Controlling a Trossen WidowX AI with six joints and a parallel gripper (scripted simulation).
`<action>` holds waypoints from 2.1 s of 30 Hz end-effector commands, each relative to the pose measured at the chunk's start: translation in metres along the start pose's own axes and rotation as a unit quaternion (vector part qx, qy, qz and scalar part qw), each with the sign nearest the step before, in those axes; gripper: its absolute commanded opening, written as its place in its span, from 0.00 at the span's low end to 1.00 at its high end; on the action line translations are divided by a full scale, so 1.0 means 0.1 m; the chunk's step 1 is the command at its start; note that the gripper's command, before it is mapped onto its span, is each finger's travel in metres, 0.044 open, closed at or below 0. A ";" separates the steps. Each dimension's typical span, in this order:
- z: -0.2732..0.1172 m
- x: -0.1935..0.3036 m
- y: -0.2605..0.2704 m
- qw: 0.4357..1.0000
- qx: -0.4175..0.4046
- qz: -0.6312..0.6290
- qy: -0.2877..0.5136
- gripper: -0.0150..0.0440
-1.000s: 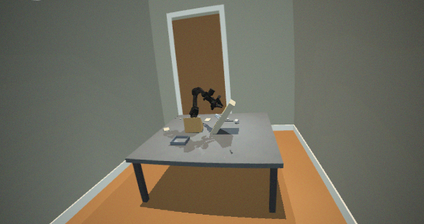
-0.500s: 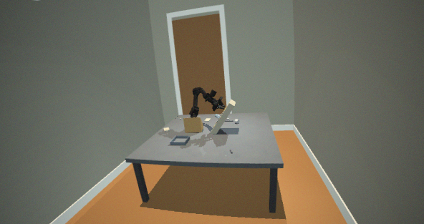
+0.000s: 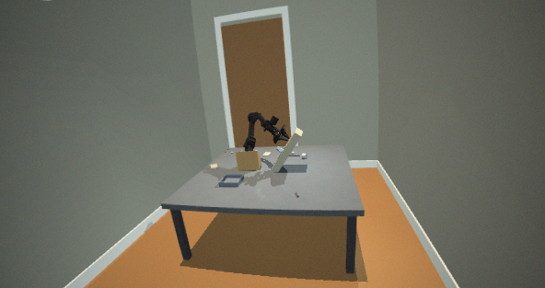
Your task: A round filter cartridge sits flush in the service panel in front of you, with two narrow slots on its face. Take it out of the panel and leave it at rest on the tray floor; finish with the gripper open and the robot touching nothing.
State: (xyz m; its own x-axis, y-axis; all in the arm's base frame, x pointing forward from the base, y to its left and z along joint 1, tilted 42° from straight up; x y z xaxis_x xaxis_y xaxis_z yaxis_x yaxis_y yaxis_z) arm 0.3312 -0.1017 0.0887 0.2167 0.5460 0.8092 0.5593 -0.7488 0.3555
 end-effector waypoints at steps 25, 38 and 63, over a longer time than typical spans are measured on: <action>0.01 0.00 0.01 1.000 -0.001 0.002 -0.002 0.43; 0.03 0.00 0.00 1.000 -0.001 0.002 -0.002 0.43; 0.07 0.00 0.01 1.000 -0.001 0.002 -0.002 0.43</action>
State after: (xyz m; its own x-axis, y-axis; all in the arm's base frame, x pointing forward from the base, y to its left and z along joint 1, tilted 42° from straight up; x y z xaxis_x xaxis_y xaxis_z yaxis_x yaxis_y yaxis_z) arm 0.3365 -0.1003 0.0876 0.2155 0.5467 0.8092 0.5576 -0.7491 0.3576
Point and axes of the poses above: the point midway between the two fingers, 35 mm back from their tips, its own z axis out along the fingers, its own y axis across the jaws, x = y × z, the point moved 1 cm from there along -z, back along the fingers, and after that the axes turned 6 degrees about -z, right-handed, at the moved point
